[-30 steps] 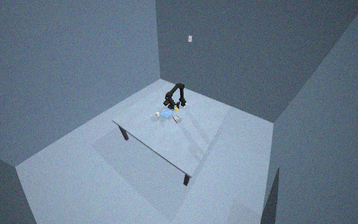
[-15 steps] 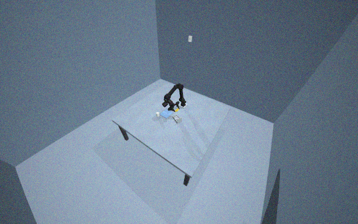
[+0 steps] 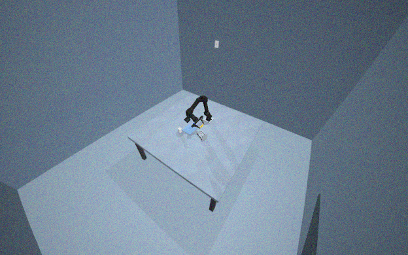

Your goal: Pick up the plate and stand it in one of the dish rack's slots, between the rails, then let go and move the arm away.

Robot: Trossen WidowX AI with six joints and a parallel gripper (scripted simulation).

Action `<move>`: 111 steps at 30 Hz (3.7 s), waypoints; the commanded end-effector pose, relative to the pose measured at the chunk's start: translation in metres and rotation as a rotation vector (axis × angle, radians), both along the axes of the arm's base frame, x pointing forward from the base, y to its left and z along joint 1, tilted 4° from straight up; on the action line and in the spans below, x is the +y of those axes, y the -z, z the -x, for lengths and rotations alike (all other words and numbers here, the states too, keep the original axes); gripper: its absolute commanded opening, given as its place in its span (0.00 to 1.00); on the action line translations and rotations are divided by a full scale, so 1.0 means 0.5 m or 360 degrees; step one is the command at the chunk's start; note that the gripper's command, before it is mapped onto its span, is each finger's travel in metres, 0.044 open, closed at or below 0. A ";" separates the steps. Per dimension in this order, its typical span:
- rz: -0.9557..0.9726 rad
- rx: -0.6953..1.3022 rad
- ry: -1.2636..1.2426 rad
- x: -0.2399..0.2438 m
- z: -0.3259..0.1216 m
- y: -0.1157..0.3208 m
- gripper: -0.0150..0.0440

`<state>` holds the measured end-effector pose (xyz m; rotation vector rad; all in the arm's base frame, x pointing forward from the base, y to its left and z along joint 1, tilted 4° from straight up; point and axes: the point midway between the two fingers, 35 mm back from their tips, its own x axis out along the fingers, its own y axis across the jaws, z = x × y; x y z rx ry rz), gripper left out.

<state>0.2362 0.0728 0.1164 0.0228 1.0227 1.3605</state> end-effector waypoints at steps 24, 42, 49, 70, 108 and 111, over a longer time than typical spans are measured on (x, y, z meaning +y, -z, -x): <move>-0.0557 -0.0959 0.0065 -0.036 -0.025 0.018 0.25; -0.0606 -0.1282 0.0150 -0.053 -0.034 0.022 0.25; -0.0603 -0.1274 0.0147 -0.038 -0.041 0.059 0.25; -0.0592 -0.1271 0.0136 0.007 -0.054 0.080 0.25; -0.0583 -0.1261 0.0134 0.025 -0.064 0.118 0.61; -0.0583 -0.1261 0.0134 0.025 -0.064 0.118 0.74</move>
